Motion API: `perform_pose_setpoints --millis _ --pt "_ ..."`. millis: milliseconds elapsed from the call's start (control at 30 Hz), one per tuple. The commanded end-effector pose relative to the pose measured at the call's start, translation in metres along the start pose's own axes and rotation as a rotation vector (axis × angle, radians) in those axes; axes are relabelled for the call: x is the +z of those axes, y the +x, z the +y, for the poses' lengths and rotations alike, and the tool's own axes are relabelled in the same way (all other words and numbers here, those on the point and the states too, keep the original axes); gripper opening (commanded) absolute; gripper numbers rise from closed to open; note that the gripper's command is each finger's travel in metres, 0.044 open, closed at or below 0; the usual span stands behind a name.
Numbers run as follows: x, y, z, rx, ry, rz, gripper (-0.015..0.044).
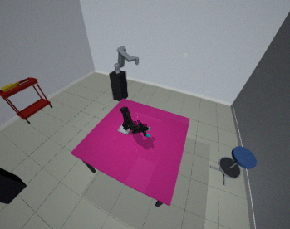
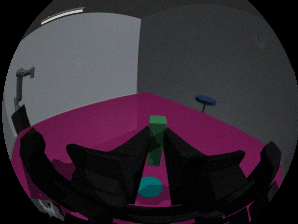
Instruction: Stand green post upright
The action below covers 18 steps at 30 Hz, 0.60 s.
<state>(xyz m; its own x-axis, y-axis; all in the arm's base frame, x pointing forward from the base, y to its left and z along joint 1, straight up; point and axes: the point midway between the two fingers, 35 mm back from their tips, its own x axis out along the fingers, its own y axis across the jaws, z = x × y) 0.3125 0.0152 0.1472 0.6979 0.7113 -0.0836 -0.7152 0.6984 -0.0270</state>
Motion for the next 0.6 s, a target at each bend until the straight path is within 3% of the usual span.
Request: perform_pose_setpoints --millis 0,567 --pt "0.000 0.000 0.001 0.005 0.004 -0.002 0.0022" --pt "-0.029 0.004 -0.004 0.005 0.005 -0.002 0.0022"
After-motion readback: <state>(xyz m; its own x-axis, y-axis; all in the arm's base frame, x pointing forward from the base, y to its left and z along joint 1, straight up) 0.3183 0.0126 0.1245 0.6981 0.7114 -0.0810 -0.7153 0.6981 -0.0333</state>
